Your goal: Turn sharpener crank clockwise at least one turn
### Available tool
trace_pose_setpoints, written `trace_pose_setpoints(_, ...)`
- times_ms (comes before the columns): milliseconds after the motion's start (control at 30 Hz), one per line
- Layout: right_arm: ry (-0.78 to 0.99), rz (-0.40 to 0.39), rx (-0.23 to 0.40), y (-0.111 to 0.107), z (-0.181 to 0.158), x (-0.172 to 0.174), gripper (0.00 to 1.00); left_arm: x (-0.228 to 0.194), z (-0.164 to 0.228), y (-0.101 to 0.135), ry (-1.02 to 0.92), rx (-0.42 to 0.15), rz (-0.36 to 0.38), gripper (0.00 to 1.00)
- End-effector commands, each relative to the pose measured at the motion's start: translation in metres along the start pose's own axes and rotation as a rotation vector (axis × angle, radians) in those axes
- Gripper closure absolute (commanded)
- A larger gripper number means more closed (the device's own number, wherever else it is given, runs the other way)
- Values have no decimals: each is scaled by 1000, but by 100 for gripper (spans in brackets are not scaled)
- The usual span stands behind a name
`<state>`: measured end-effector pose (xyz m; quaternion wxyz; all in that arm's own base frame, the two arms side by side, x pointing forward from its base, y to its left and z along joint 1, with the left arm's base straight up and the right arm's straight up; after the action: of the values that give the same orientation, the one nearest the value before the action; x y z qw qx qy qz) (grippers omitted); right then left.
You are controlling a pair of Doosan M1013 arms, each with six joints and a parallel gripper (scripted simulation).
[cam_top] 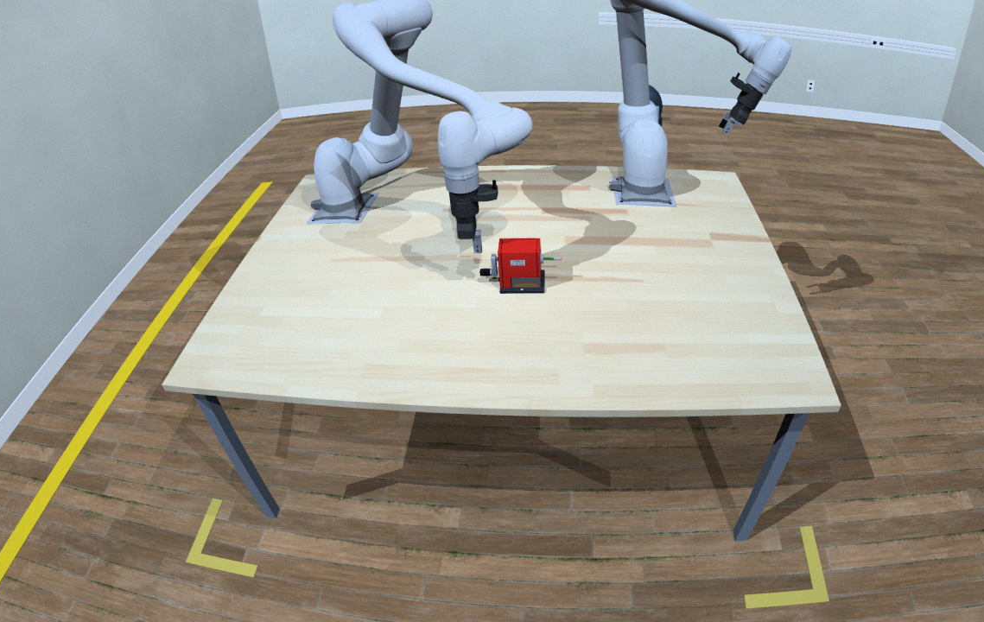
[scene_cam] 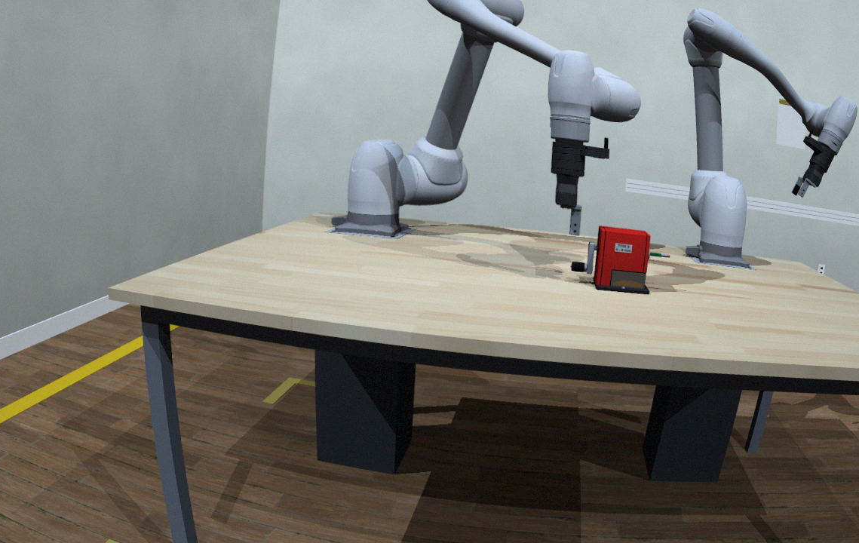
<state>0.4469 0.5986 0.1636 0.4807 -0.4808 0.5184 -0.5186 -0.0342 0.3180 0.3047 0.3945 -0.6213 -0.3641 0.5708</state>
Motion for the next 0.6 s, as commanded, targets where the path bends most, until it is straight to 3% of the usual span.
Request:
trace_pose_setpoints(0,0,2,1,-1,0,0,100,0,0,-1,0,1,-1,0)
trace_pose_setpoints(33,0,2,1,-1,0,0,100,0,0,-1,0,1,-1,0)
trace_pose_setpoints(67,0,2,1,-1,0,0,3,0,0,-1,0,1,-1,0)
trace_pose_setpoints(567,0,2,1,-1,0,0,3,0,0,-1,0,1,-1,0)
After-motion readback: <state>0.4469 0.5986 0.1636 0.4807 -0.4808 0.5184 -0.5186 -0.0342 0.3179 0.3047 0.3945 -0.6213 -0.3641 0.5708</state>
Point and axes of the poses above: on each arm, the point where the finger pads meet when closed, its own y axis out along the fingers, its own z axis across the jaws, x = y × z, the point moved 4 cm from there along -y, back along the fingers, and after that the axes turned 8 degrees about y, right-handed, at the moved point
